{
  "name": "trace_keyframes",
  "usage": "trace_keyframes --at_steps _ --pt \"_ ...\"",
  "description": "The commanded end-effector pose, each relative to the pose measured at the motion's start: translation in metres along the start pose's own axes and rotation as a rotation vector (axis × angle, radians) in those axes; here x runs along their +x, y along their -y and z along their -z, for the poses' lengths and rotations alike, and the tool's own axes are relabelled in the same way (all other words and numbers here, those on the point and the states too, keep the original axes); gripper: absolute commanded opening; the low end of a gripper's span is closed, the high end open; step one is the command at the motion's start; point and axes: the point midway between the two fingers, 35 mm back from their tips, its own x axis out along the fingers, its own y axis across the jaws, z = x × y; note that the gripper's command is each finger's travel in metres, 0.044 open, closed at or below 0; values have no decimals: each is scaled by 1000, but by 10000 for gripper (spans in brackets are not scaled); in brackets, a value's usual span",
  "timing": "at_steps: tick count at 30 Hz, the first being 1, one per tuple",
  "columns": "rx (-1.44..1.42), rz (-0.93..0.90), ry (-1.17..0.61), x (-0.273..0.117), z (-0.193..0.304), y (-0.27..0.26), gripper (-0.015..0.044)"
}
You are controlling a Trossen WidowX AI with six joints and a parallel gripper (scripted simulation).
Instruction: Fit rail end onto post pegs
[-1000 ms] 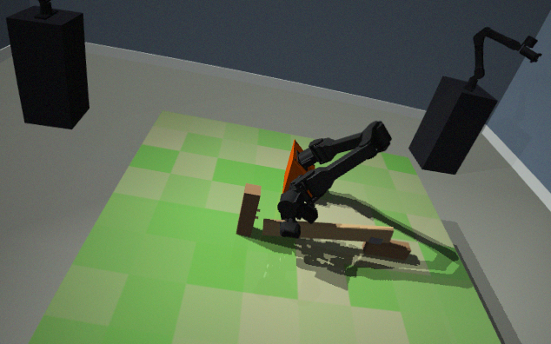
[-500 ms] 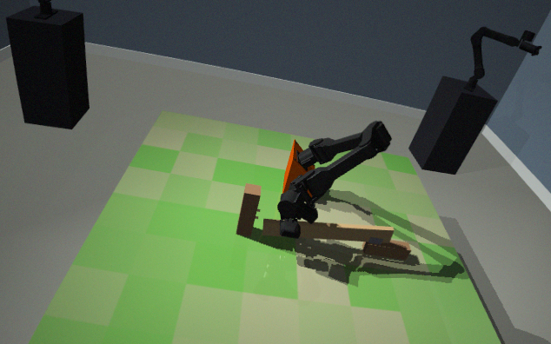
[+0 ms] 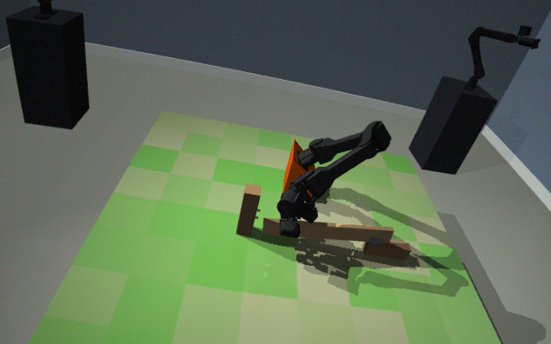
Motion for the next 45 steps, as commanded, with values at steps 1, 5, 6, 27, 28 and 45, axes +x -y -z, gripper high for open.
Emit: trace_keyframes --at_steps 1,5,6,27,28,45 --pt "-5 6 3 -3 0 2 0" --pt "-5 6 3 -5 0 2 0" --pt "-5 6 3 -6 0 2 0" --pt "-5 6 2 -17 0 4 0" --pt "-5 6 2 -17 0 4 0" --pt "-5 6 2 -26 0 4 0"
